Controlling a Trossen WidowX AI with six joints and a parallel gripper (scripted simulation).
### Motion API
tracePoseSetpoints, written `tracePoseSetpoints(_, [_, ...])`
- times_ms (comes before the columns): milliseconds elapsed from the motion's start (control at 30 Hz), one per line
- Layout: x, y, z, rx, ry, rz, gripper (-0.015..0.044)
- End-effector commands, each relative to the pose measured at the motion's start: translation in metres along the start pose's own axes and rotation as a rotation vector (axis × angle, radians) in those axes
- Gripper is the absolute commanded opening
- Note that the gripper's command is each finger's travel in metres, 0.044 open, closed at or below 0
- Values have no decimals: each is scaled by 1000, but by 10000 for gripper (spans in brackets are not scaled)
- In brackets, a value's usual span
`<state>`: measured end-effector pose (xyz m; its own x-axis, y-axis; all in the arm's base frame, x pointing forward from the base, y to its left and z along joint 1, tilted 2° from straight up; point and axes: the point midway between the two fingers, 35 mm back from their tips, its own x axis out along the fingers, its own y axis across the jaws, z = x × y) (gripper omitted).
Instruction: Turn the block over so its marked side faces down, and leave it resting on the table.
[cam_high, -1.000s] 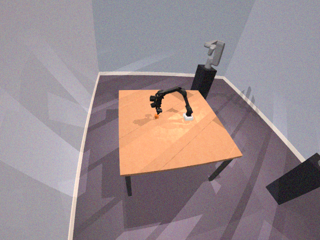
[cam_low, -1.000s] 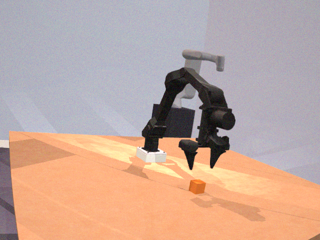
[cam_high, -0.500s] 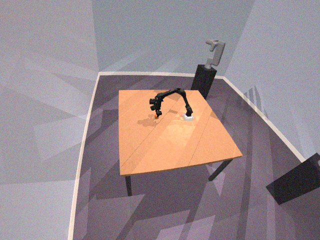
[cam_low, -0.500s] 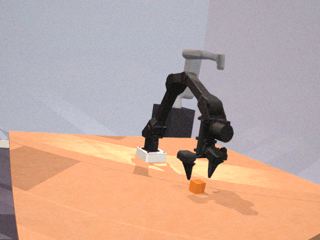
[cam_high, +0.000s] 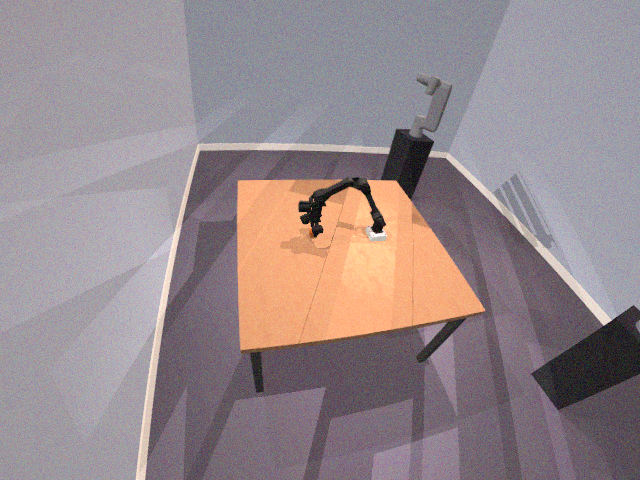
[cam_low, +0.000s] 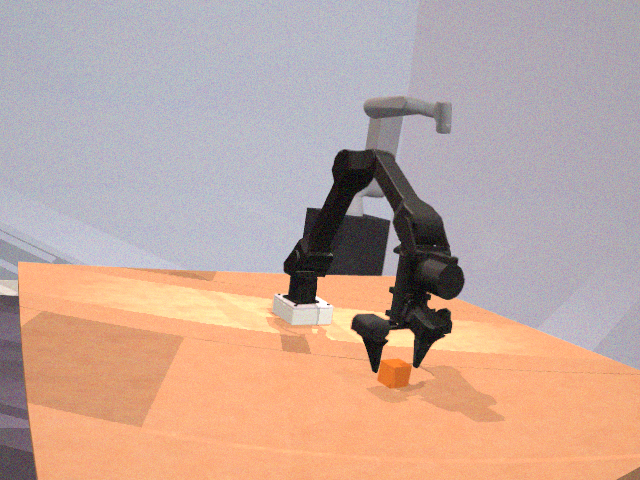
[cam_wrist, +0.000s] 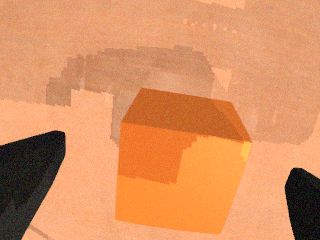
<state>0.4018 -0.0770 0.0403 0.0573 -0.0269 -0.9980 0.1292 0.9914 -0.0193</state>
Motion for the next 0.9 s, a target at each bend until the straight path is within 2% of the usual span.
tracePoseSetpoints(0, [4,0,-1,1,3,-3,440])
tracePoseSetpoints(333, [4,0,-1,1,3,-3,177])
tracePoseSetpoints(867, [4,0,-1,1,3,-3,71])
